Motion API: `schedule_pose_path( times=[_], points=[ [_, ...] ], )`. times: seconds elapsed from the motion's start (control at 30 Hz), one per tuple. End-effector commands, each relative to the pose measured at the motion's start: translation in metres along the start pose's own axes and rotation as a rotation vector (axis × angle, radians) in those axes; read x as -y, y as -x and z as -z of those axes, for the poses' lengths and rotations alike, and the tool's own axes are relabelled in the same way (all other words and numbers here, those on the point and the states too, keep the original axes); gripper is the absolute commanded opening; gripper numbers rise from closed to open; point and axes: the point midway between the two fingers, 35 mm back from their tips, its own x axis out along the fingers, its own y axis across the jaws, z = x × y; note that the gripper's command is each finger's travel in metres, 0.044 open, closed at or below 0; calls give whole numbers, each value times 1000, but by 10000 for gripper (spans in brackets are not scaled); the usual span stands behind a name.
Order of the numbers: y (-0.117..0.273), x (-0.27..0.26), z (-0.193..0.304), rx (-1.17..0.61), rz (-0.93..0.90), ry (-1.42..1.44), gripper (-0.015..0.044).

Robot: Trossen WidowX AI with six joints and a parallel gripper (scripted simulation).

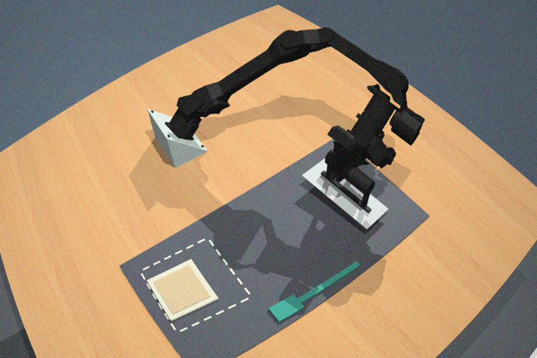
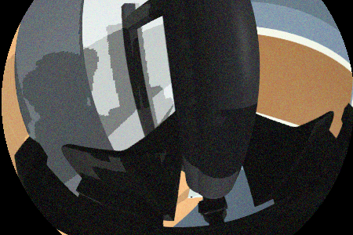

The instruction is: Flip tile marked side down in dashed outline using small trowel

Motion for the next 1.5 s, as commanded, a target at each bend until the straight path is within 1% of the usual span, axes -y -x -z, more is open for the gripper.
schedule_pose_path(
  times=[0.0, 0.97, 1.33, 1.37, 1.47],
  points=[
    [5, 5, 1, -5, 37, -29, 0],
    [-15, -22, -4, -50, -11, -121, 0],
    [-15, -22, -4, -50, -11, -121, 289],
    [-15, -22, -4, -50, -11, -121, 300],
    [-15, -22, -4, -50, -11, -121, 300]
  ],
)
